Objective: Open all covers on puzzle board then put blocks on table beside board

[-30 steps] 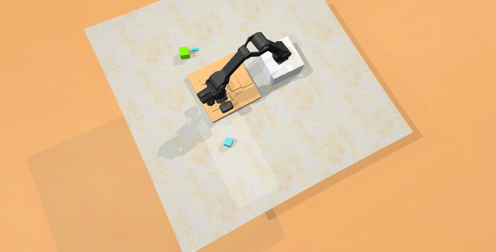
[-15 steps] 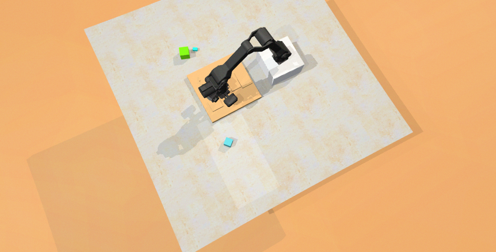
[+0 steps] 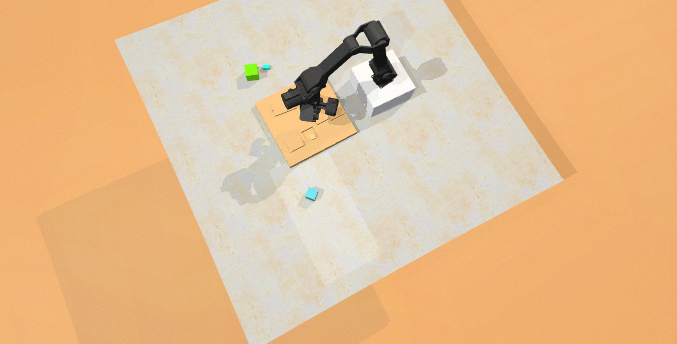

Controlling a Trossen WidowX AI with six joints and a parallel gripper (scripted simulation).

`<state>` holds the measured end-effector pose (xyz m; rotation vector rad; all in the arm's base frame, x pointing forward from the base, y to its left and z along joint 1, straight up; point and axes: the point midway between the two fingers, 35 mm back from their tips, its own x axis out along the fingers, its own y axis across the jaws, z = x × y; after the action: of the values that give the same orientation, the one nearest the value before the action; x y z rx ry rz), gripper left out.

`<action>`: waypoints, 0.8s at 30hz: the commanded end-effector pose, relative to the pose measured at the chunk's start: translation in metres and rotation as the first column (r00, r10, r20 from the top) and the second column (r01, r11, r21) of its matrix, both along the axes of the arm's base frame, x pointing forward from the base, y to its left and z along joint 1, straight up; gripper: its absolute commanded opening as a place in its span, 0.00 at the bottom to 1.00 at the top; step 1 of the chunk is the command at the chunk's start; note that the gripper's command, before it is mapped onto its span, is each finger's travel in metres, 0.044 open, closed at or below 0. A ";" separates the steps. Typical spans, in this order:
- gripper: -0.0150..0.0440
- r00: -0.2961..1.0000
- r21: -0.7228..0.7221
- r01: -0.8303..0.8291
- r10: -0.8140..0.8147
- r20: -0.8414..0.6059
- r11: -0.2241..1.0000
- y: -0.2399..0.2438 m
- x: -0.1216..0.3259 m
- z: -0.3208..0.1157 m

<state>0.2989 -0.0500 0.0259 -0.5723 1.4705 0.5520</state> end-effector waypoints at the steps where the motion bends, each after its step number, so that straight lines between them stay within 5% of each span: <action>1: 0.25 0.976 -0.006 -0.219 0.219 -0.004 0.976 -0.009 -0.027 -0.001; 12: 0.25 0.761 -0.014 -0.649 0.648 -0.018 0.761 -0.019 -0.088 -0.008; 24: 0.25 0.742 -0.014 -0.670 0.670 -0.019 0.742 -0.019 -0.091 -0.009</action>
<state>0.2094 -0.0686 0.0172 -1.1252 1.2550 1.0998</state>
